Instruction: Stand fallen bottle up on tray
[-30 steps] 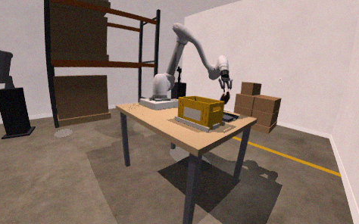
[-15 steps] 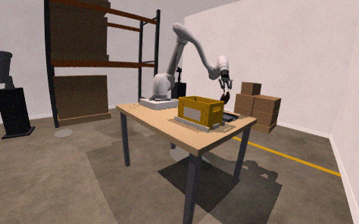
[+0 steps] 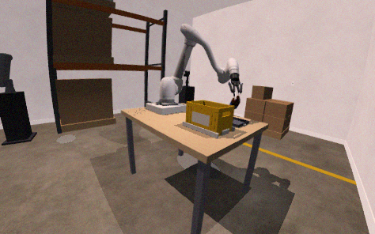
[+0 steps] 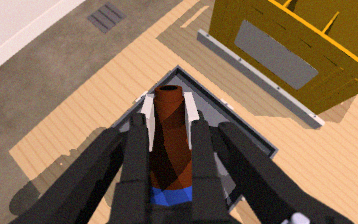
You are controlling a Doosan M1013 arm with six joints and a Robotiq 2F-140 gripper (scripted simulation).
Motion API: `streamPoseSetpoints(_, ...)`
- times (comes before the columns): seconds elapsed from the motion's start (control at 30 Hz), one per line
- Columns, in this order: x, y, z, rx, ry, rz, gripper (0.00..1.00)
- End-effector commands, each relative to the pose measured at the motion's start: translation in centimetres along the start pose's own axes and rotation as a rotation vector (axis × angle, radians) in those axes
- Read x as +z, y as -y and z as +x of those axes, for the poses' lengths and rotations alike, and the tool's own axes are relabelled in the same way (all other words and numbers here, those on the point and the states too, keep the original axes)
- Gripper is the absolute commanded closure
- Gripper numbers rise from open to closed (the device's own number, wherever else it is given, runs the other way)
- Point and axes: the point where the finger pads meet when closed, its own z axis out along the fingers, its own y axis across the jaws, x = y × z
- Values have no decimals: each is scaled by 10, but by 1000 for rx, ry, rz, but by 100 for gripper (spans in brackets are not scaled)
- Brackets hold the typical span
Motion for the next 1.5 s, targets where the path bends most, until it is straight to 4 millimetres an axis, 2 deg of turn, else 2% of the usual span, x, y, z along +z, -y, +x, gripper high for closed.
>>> streamPoseSetpoints(0.0, 0, 0, 0, 0, -3, 0, 90)
streamPoseSetpoints(1.47, -1, 0, -3, 0, -174, 0, 90)
